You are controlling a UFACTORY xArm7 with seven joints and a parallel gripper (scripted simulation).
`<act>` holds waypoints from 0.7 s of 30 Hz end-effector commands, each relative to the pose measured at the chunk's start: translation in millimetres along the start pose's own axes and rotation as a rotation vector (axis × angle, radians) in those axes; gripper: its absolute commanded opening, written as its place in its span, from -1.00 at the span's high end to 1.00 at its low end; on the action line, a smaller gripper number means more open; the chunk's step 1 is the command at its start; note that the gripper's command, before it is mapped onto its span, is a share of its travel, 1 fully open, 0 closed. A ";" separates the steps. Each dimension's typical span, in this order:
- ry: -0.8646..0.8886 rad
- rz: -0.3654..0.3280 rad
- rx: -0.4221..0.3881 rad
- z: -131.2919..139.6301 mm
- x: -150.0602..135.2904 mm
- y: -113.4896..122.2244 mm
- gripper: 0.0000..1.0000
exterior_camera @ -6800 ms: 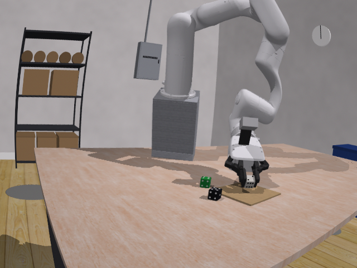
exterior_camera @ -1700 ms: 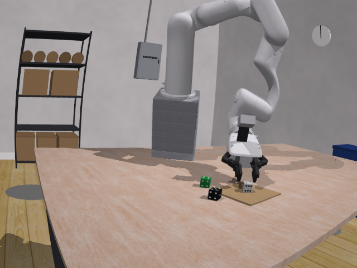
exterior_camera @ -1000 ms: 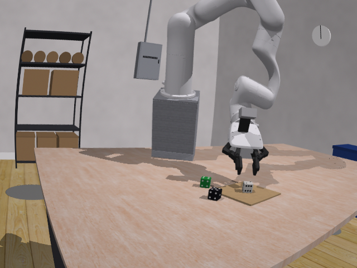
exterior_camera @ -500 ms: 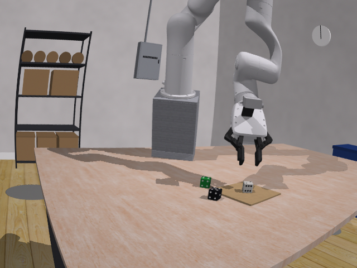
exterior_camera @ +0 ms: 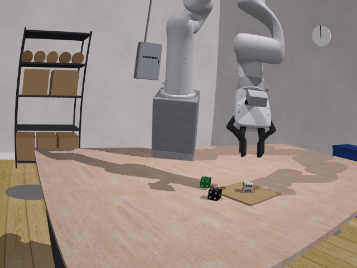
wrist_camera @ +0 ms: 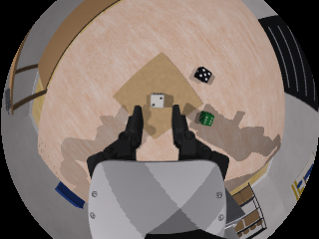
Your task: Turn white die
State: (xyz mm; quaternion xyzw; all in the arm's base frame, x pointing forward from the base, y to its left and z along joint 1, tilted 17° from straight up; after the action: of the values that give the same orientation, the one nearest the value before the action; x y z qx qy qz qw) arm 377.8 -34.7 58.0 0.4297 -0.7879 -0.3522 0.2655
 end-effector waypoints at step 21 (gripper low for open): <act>-0.005 -0.045 -0.372 -63.0 5.6 13.3 0.17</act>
State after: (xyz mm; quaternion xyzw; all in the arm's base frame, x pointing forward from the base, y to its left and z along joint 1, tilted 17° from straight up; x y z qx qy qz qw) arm 408.6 -54.8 104.1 0.4054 -0.7064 -0.4857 0.3175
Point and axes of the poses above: the point where the finger pads meet when closed, its own y axis back along the fingers, its own x axis across the jaws, z = x × y, the point moved 9 cm from there along y, back along the fingers, and after that the axes turned 10 degrees about y, right-handed, at the moved point
